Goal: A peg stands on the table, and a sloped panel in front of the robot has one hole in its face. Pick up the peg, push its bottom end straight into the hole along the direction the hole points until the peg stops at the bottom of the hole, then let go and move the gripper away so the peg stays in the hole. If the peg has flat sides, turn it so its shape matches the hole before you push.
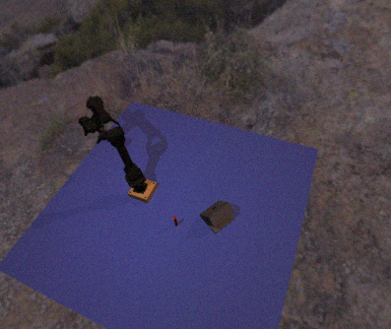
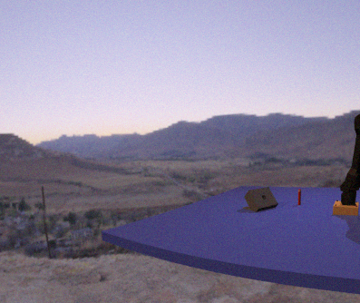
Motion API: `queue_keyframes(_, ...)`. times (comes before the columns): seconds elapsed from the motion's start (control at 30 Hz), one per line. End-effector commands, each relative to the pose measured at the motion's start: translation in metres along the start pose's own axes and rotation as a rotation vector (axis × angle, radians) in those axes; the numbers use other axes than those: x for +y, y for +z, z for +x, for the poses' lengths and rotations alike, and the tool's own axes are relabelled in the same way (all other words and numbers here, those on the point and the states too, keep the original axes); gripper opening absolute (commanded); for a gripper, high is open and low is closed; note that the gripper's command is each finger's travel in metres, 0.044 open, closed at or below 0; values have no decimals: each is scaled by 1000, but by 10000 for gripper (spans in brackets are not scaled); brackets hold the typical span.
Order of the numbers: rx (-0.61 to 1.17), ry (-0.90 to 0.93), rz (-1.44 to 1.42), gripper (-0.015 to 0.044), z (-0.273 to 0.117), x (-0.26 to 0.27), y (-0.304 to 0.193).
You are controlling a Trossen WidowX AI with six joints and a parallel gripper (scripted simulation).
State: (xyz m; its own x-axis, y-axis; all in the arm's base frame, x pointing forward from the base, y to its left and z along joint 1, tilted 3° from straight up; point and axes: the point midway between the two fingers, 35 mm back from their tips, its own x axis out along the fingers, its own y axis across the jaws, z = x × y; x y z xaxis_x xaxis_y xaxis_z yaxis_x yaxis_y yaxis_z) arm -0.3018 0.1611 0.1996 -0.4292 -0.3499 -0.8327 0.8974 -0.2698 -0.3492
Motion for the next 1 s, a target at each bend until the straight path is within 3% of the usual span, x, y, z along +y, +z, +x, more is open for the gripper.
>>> queue_keyframes(0.0,0,0,2,426,0,0,0)
queue_keyframes(0.97,197,-54,332,440,-46,58,-85)
